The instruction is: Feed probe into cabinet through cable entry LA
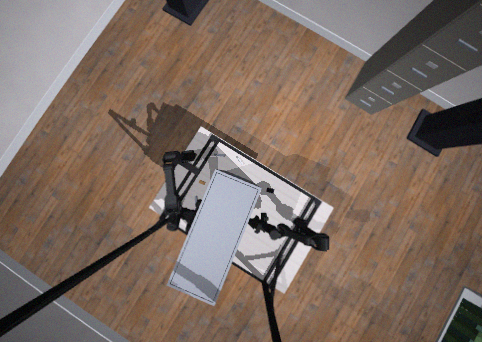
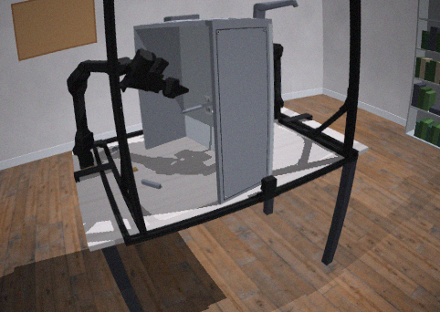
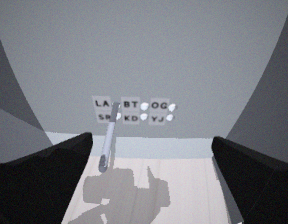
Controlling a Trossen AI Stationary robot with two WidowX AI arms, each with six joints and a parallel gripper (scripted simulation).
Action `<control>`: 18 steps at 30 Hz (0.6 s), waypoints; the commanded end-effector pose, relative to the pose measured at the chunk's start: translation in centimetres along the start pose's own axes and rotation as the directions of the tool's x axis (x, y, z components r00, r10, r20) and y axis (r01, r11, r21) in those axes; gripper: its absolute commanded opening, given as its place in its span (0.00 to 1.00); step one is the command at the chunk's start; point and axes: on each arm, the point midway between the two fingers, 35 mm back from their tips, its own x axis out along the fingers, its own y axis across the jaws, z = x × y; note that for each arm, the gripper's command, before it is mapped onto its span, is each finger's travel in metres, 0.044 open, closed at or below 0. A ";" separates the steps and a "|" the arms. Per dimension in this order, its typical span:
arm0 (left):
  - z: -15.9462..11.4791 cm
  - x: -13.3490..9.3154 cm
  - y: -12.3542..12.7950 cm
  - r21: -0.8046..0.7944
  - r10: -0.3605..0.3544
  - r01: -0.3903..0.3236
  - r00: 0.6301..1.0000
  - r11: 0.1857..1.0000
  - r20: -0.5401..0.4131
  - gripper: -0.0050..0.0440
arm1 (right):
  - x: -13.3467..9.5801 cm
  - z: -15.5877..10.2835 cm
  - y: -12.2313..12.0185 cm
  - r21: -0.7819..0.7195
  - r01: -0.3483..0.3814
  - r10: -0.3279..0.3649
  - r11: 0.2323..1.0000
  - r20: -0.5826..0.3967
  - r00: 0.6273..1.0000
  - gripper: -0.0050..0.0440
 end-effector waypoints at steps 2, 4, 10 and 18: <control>0.2 -0.1 0.1 -0.005 0.003 -0.003 1.000 1.000 0.004 1.00 | 0.1 -0.1 -0.4 -0.001 -0.005 0.005 1.000 -0.003 1.000 0.10; 0.2 -0.1 0.1 -0.005 0.003 -0.003 1.000 1.000 0.004 1.00 | 0.1 -0.1 -0.5 -0.001 -0.005 0.005 1.000 -0.003 1.000 0.10; 0.2 -0.1 0.1 -0.005 0.003 -0.003 1.000 1.000 0.004 1.00 | 0.0 0.0 -1.3 -0.001 -0.005 0.005 1.000 -0.003 1.000 0.10; 0.2 -0.1 0.1 -0.005 0.003 -0.003 1.000 1.000 0.004 1.00 | 0.1 0.0 -0.4 0.005 -0.017 0.017 1.000 0.000 1.000 0.49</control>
